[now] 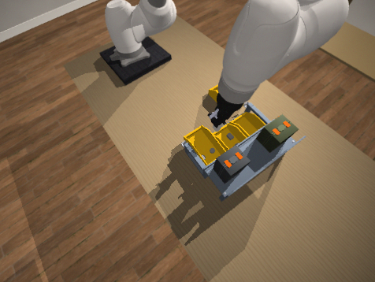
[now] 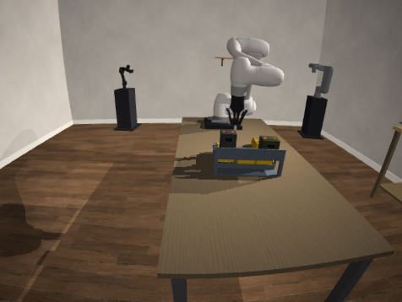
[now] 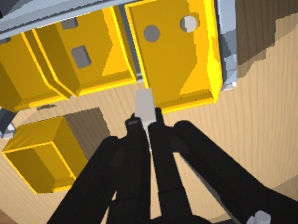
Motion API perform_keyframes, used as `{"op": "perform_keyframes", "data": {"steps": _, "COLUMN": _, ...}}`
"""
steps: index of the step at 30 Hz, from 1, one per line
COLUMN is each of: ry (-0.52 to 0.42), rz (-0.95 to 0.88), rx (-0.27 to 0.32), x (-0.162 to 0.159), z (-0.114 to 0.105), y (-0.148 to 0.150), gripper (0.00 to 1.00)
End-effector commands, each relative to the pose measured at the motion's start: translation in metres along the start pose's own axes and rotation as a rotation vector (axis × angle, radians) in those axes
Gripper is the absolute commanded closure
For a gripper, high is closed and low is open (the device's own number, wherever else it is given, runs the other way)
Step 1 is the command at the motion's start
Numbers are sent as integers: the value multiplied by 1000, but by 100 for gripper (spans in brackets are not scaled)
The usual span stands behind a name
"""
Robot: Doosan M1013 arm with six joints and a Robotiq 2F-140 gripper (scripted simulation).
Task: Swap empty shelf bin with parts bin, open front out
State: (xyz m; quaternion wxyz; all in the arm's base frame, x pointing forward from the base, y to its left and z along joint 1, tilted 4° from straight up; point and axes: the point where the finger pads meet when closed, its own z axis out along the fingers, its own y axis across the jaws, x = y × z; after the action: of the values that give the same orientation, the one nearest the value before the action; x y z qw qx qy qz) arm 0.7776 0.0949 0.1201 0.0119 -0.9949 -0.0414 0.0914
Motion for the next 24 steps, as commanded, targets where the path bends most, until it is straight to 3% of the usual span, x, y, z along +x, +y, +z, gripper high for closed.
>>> {"op": "perform_keyframes", "data": {"steps": 1, "ry": 0, "rz": 0, "rx": 0, "x": 0, "z": 0, "y": 0, "gripper": 90}}
{"op": "perform_keyframes", "data": {"steps": 16, "ry": 1, "rz": -13, "rx": 0, "x": -1, "z": 0, "y": 0, "gripper": 90}}
{"op": "perform_keyframes", "data": {"steps": 22, "ry": 11, "rz": -136, "rx": 0, "x": -10, "z": 2, "y": 5, "gripper": 90}}
{"op": "perform_keyframes", "data": {"steps": 24, "ry": 21, "rz": -256, "rx": -1, "x": -18, "z": 4, "y": 9, "gripper": 90}}
